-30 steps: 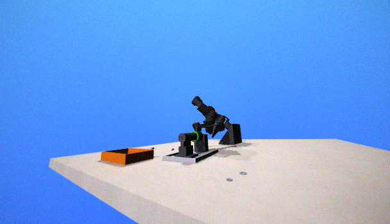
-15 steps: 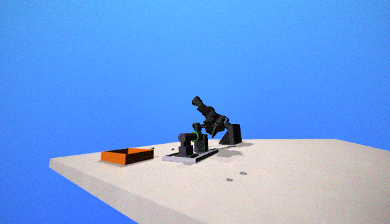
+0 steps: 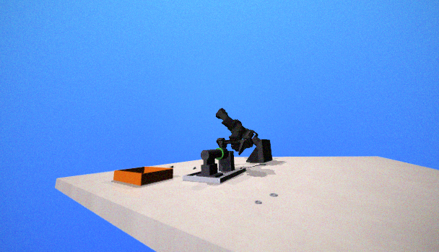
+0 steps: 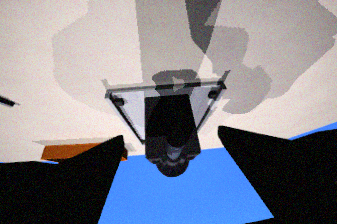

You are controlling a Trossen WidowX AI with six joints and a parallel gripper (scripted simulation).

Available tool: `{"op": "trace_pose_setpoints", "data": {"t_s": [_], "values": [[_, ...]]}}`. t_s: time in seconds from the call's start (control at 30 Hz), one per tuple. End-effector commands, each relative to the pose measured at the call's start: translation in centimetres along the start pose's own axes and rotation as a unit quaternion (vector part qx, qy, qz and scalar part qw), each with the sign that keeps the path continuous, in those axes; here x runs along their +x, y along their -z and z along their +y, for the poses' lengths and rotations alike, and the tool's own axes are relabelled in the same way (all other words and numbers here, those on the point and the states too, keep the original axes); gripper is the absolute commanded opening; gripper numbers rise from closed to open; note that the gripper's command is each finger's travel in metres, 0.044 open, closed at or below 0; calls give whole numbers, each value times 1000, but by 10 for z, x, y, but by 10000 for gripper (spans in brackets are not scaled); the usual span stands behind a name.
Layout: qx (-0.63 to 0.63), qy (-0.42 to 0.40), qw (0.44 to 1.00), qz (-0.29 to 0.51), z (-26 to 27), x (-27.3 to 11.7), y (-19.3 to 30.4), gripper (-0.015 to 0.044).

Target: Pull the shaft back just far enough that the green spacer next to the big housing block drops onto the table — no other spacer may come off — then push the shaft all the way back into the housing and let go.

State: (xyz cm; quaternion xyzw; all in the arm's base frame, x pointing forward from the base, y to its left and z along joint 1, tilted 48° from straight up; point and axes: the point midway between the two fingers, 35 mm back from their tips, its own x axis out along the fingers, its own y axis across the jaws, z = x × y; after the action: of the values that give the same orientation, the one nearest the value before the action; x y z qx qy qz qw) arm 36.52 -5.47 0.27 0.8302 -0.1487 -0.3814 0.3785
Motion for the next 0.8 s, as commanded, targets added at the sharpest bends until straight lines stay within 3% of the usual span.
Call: {"op": "trace_pose_setpoints", "data": {"t_s": [0.0,0.73,0.77], "values": [[-1,1,1000,1,0,1,0,440],[-1,1,1000,1,0,18,0,440],[0,0,1000,0,0,18,0,414]]}}
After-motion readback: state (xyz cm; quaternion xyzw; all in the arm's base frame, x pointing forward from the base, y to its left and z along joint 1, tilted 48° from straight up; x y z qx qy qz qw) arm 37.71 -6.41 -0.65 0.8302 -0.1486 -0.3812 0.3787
